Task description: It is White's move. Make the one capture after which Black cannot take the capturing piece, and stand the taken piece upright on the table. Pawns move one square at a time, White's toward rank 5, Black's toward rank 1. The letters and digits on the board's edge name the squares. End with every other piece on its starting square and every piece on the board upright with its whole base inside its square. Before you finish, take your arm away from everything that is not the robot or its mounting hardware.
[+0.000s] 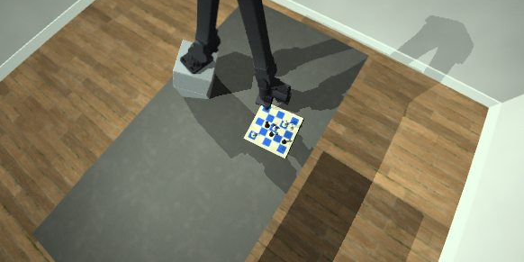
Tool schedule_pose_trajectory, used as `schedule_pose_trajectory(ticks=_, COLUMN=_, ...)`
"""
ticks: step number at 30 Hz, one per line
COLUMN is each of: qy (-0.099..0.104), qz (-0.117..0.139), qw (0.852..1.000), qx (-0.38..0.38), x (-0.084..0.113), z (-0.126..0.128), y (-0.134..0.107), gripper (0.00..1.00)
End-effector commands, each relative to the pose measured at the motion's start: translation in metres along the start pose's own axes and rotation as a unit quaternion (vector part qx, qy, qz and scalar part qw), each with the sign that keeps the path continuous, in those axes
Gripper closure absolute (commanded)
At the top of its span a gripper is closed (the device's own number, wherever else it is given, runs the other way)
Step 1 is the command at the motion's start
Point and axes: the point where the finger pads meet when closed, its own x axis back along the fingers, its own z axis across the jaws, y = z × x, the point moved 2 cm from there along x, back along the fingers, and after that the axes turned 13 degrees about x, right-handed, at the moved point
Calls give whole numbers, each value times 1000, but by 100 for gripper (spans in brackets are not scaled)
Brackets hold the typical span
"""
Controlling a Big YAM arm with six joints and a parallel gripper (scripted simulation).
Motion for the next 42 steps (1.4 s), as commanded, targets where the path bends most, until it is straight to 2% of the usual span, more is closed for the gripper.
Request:
schedule_pose_trajectory(ticks=1, qy=-5, qz=-14, qw=1000, qx=0, x=-3, z=-3, y=15, gripper=64)
schedule_pose_trajectory(ticks=42, qy=-5, qz=-13, qw=1000, qx=1, x=-8, z=-2, y=14, gripper=64)
